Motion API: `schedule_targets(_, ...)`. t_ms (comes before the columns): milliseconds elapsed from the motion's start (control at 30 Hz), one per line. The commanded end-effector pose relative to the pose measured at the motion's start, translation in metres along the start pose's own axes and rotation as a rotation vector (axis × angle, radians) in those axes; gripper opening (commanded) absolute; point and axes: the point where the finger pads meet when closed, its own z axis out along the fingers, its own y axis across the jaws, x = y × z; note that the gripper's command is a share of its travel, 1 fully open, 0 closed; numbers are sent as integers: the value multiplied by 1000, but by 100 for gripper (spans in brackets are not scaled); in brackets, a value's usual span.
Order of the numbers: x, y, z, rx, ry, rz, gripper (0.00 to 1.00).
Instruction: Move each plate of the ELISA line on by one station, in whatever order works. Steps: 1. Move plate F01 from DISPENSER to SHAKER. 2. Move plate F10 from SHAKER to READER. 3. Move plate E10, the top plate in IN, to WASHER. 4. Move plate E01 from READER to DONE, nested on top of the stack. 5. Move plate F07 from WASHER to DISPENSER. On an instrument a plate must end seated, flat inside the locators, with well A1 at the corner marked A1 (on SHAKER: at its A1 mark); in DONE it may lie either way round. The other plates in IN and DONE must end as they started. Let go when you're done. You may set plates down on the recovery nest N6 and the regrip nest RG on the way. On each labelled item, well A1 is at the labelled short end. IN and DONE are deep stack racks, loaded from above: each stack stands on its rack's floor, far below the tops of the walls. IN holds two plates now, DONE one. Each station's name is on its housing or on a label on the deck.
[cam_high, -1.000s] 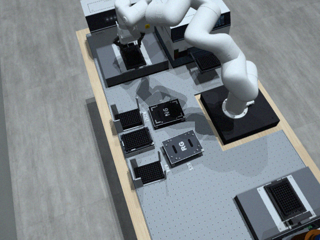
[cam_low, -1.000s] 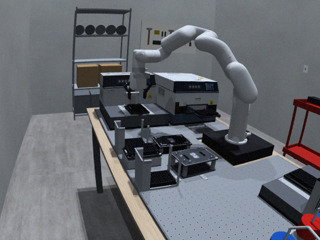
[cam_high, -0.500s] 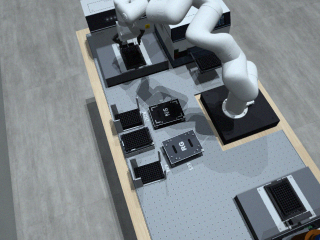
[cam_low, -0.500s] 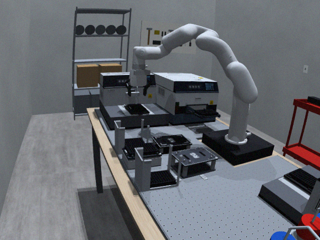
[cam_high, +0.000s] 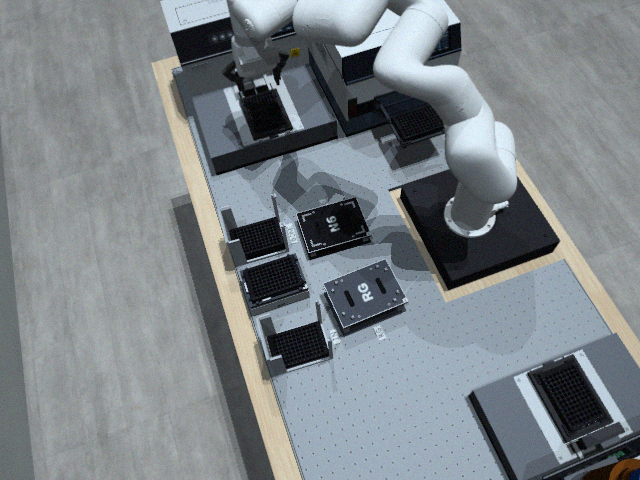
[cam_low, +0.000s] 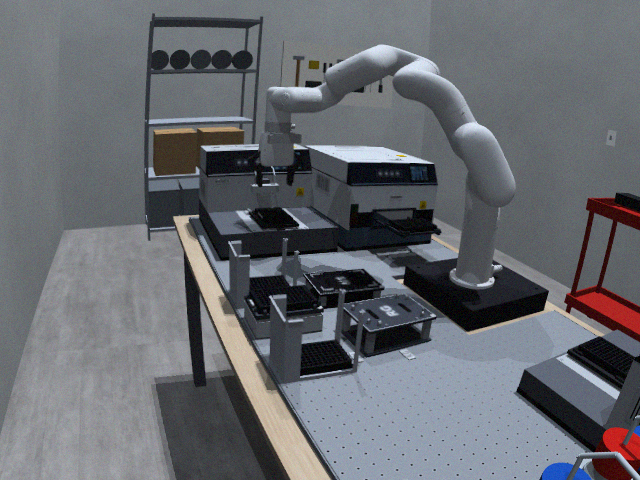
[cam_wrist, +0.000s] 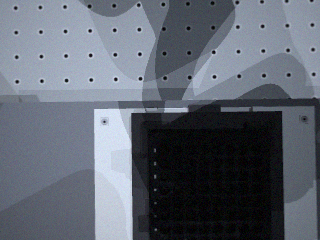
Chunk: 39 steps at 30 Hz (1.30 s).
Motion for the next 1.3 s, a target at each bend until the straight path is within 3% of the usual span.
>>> schedule_targets(0,-1,1,-6,-3,-4,0,100)
schedule_targets(467,-1,1,-25,-3,-4,0,100)
schedule_targets(767,-1,1,-25,-3,-4,0,100)
schedule_targets(1267,42,-3,-25,-3,-3,0,100)
